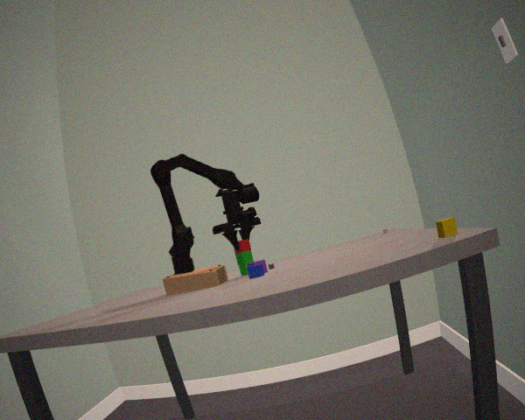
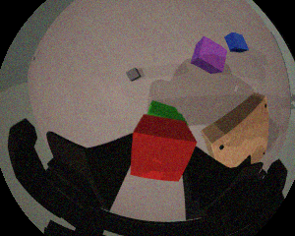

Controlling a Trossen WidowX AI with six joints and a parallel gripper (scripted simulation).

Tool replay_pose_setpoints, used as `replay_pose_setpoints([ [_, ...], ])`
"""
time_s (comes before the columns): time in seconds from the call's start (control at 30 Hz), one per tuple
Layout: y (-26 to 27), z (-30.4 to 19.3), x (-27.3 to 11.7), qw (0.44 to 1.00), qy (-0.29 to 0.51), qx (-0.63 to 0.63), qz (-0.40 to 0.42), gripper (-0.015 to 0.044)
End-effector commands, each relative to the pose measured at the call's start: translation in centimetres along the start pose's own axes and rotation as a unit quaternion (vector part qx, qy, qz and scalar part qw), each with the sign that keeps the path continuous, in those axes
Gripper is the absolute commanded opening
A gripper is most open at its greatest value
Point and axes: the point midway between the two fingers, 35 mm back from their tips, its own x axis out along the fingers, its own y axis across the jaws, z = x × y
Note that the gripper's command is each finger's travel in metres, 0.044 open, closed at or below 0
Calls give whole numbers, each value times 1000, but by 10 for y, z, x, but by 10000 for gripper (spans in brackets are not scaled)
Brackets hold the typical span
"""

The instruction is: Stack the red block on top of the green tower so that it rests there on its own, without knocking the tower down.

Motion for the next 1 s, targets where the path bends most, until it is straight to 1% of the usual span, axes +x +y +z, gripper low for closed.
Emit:
replay_pose_setpoints([
  [0.0,0,0,1,1000,-1,-1,-2,0],
  [0.2,0,0,-3,1000,-1,-1,-2,0],
  [0.77,0,0,0,1000,0,0,0,440],
  [0.97,0,0,0,1000,0,0,0,440],
])
